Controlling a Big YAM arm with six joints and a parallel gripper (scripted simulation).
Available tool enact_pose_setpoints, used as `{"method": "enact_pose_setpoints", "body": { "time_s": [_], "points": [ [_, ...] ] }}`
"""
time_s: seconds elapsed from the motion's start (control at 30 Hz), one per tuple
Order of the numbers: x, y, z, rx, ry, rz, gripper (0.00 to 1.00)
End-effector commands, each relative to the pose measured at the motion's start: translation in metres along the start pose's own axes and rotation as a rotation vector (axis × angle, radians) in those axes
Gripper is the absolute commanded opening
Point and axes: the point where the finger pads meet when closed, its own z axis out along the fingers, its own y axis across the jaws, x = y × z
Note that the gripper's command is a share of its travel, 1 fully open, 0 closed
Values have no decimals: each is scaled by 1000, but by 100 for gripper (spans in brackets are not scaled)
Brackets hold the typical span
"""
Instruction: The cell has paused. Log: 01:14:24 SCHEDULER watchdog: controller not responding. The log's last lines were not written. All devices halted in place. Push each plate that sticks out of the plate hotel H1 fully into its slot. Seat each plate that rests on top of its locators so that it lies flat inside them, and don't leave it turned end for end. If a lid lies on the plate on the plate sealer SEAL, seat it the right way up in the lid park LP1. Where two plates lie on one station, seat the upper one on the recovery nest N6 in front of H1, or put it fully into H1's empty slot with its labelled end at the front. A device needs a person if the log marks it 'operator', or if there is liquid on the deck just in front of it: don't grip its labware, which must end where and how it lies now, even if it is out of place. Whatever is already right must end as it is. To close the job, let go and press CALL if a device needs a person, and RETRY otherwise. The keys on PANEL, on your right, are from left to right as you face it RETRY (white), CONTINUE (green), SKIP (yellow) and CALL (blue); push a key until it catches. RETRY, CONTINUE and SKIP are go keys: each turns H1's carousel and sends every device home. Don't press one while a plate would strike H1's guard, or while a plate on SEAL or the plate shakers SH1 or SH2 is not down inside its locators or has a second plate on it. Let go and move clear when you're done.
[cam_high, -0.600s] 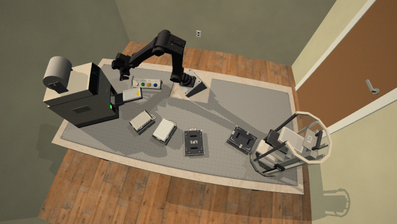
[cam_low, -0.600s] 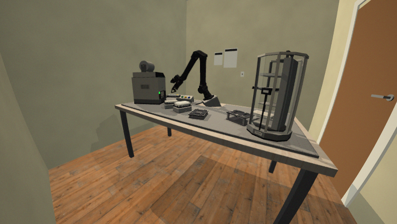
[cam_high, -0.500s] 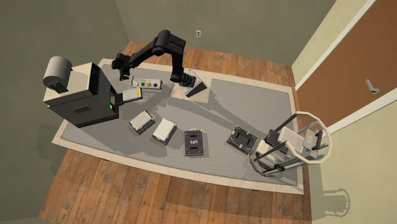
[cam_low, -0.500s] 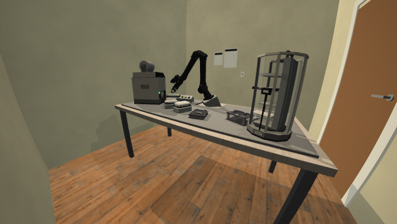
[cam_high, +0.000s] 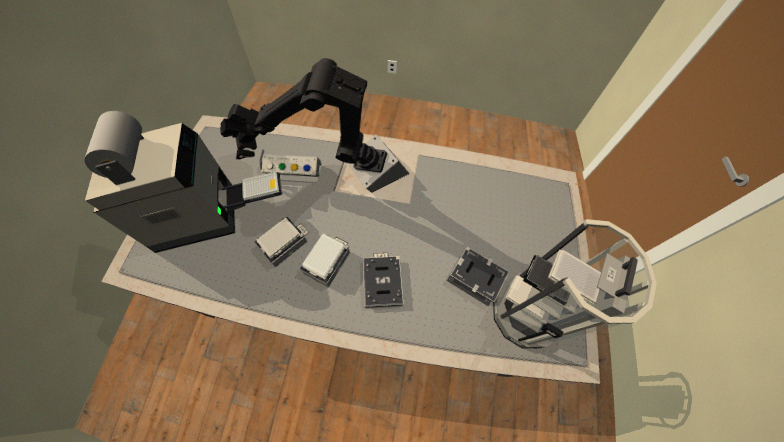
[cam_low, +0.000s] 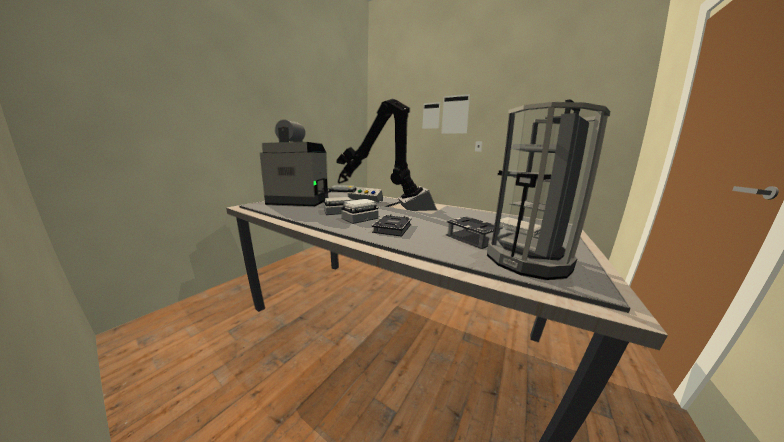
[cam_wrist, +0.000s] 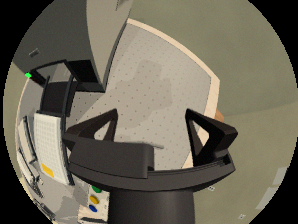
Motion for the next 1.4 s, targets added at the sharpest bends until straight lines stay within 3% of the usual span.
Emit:
{"method": "enact_pose_setpoints", "body": {
  "time_s": [0.0,1.17,1.2,1.23,1.27,1.37],
  "points": [
    [-5,-3,-9,15,-21,-10,100],
    [38,18,-52,11,-3,-7,100],
    [39,21,-55,-8,11,-33,100],
    [5,14,-54,-17,-34,-36,100],
    [-1,25,-52,-55,-37,-6,100],
    [-11,37,-48,-55,-35,-5,100]
  ]
}}
